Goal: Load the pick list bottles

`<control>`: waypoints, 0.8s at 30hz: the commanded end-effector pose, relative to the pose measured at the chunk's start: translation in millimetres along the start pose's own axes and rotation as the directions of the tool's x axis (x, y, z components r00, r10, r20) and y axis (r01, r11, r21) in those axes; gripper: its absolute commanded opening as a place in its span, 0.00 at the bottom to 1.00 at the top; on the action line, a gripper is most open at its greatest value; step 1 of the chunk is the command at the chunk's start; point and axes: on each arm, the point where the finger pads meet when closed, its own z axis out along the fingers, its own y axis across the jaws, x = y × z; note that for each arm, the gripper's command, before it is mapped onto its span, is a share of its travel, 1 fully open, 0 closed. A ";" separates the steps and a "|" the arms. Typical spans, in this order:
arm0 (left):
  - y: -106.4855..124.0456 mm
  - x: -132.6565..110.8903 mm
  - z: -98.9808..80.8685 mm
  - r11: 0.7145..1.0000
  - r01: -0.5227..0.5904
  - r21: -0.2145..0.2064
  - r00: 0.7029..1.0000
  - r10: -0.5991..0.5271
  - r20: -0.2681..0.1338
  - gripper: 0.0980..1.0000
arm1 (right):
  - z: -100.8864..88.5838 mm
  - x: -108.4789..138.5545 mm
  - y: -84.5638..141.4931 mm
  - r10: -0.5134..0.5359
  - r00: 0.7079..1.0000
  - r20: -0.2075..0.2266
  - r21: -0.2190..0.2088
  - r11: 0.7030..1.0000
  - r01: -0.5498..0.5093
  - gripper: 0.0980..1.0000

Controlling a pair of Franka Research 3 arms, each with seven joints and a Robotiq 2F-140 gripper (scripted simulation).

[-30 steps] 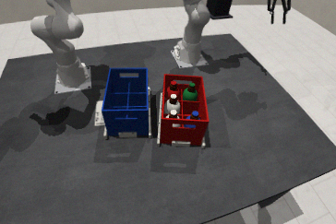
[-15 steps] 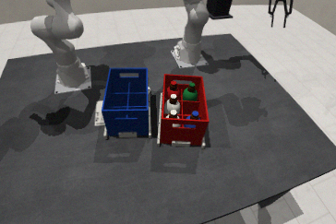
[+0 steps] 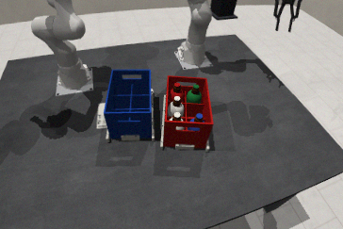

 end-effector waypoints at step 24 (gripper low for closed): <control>1.8 -65.1 33.0 0.874 -0.473 0.109 0.881 0.471 0.043 0.38 | 0.4 1.1 0.2 0.005 1.000 -0.004 0.001 1.000 -0.005 1.00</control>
